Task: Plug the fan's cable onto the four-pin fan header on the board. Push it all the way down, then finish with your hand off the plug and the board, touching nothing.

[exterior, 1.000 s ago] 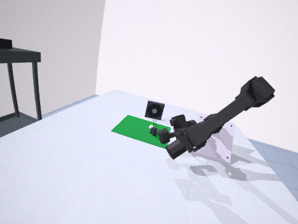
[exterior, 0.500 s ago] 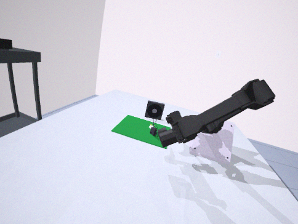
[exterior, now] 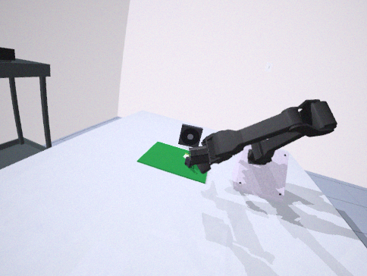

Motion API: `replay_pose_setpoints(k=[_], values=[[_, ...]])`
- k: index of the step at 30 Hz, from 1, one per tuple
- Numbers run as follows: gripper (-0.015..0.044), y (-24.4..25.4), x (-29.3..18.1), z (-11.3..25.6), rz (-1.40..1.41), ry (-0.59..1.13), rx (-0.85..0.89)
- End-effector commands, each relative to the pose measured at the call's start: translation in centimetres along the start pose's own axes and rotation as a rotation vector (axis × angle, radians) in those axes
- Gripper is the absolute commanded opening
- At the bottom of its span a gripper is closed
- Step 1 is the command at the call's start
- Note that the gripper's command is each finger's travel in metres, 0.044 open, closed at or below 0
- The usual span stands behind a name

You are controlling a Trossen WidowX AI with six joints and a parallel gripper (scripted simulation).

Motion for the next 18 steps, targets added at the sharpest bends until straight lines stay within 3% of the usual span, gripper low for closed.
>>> replay_pose_setpoints(k=[1,18], values=[[0.0440,0.0,0.6,0.0,0.030,0.068,-0.006],[0.0440,-0.3,3.4,0.3,0.136,0.368,0.071]])
Point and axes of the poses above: the point midway between the two fingers, 35 mm back from their tips, its own z axis back along the fingers, its own y axis across the jaws, x = y × z, the point moved 9 cm from there along z, back along the fingers, and after that the axes turned 10 degrees about -z, right-handed, at the moved point
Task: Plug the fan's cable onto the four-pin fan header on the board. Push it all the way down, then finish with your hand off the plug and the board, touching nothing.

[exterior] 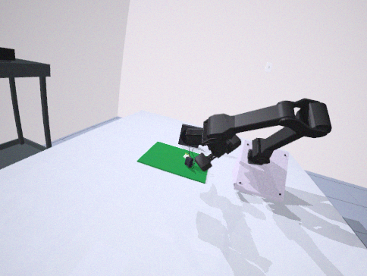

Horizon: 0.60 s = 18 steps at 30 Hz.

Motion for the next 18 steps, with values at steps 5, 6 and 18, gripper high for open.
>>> replay_pose_setpoints(k=[5,6,18], values=[[0.0440,-0.3,1.2,0.6,0.052,0.121,0.076],[0.0440,-0.3,1.4,0.7,0.058,0.136,0.088],[0.0440,-1.2,3.3,1.9,0.129,0.276,0.272]])
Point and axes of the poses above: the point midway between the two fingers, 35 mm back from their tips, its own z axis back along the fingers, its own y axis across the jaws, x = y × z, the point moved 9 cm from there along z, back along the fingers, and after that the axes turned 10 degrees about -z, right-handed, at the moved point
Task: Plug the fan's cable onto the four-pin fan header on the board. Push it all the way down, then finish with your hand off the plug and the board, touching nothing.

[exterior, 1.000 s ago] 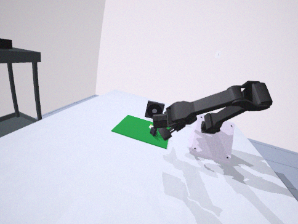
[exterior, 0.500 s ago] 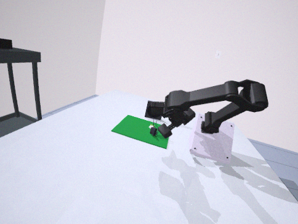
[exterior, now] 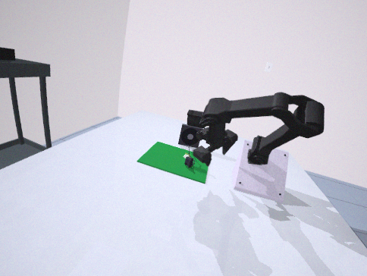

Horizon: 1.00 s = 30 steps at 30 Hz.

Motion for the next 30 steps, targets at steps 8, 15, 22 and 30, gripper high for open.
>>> replay_pose_setpoints(k=[8,15,22,30], values=[[0.0440,-0.7,1.4,1.8,0.075,0.082,0.195],[0.0440,-1.3,2.3,3.0,0.121,0.099,0.332],[0.0440,-1.5,2.4,3.1,0.126,0.098,0.356],[0.0440,-1.4,8.9,5.6,0.068,0.108,0.385]])
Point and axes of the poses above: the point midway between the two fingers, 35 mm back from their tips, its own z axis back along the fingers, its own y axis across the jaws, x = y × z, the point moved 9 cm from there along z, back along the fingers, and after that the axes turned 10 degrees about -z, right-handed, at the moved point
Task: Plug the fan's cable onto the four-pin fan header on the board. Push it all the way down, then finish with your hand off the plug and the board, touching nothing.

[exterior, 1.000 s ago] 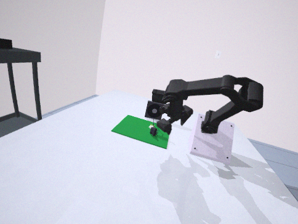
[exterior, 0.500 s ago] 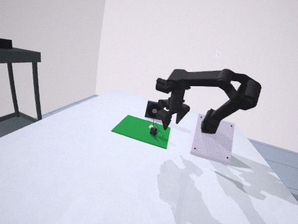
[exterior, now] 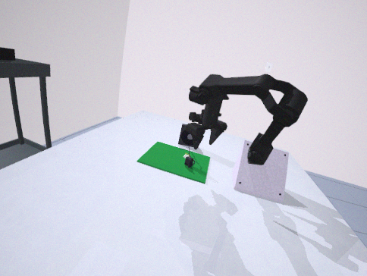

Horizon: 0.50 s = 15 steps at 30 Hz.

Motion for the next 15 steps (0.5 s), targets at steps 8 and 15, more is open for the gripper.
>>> replay_pose_setpoints(k=[8,15], values=[[0.0440,-0.9,7.1,2.6,-0.059,-0.003,0.036],[0.0440,-0.4,7.4,-4.8,-0.059,-0.006,0.036]])
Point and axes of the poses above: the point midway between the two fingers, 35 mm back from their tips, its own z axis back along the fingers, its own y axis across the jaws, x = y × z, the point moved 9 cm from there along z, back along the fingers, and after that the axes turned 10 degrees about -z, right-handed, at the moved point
